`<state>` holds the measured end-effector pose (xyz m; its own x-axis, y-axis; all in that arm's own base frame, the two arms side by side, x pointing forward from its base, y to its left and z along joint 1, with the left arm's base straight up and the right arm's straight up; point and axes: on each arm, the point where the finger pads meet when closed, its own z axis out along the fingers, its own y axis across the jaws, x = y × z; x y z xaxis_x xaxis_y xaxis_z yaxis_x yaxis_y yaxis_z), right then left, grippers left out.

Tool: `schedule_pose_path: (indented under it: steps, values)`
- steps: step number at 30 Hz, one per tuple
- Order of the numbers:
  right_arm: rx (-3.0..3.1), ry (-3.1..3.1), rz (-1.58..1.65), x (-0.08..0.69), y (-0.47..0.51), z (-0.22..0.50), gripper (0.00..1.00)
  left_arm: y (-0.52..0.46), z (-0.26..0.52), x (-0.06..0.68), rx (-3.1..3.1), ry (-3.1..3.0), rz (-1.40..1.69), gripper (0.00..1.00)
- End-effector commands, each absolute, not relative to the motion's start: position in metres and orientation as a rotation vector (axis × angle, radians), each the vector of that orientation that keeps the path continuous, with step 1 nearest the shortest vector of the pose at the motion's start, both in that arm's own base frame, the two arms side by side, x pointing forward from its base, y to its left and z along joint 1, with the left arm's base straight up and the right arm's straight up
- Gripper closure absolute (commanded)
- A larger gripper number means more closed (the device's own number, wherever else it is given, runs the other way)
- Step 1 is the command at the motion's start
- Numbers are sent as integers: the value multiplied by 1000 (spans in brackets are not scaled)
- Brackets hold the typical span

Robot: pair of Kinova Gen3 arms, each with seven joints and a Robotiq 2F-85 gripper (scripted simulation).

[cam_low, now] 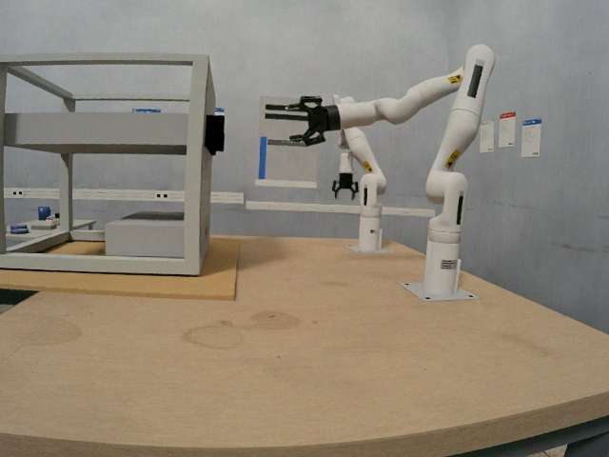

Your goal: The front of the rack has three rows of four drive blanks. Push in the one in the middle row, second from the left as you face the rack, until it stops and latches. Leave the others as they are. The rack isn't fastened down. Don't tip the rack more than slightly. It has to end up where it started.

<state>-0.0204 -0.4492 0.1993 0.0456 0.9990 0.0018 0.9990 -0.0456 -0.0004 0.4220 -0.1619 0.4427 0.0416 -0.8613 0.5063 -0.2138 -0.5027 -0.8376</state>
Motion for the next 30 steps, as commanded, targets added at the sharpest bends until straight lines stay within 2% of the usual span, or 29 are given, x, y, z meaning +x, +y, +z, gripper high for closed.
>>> schedule_pose_path:
  steps: [1, 16, 30]
  values:
    - [-2272, -2170, 0, -21, -450, 200, 2, -168, 430, 430, -1761, 1096, -1456, 2]
    - [-2272, -2170, 0, -21, -450, 200, 2, -199, 392, 440, -1612, 1173, -1282, 2]
    - [-2272, -2170, 0, -21, -450, 200, 2, -224, 393, 431, -1425, 1191, -1204, 2]
